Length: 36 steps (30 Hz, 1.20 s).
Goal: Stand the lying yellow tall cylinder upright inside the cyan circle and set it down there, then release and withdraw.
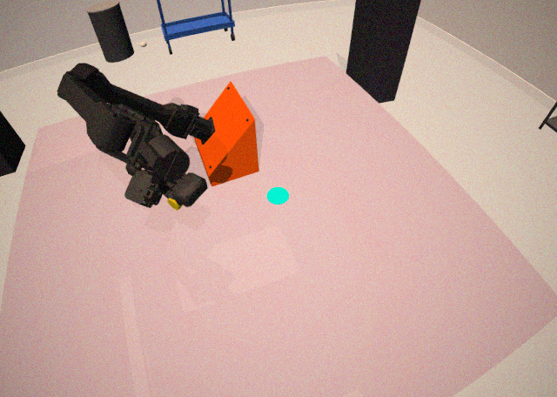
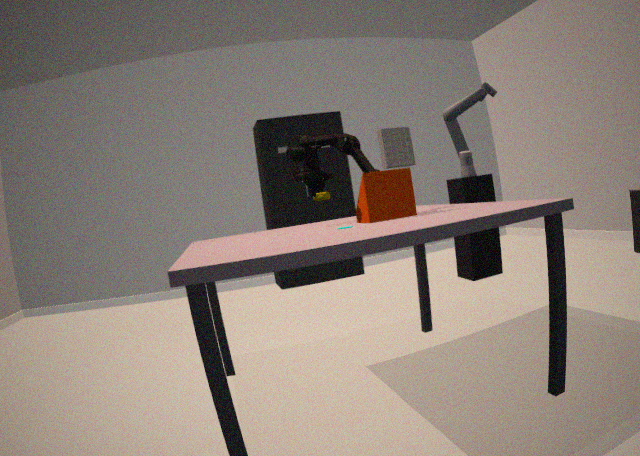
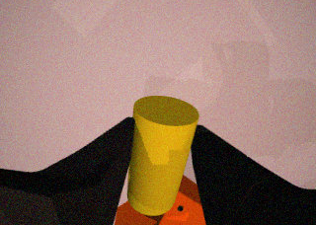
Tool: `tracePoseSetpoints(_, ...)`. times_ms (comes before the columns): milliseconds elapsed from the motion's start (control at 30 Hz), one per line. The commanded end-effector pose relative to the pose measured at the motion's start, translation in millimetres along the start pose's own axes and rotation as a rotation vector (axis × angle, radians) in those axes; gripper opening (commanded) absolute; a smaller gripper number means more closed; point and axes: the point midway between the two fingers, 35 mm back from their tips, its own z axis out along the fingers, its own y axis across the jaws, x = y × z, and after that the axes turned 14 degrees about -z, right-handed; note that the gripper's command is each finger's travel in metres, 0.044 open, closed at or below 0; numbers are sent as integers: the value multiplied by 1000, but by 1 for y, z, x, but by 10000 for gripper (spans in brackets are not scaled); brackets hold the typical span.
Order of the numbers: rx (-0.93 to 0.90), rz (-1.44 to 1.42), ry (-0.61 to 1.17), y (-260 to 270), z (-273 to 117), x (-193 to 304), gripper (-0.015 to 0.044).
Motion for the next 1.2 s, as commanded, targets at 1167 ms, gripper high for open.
tracePoseSetpoints(1167,-42,-1391,-5,107,-15,65,105)
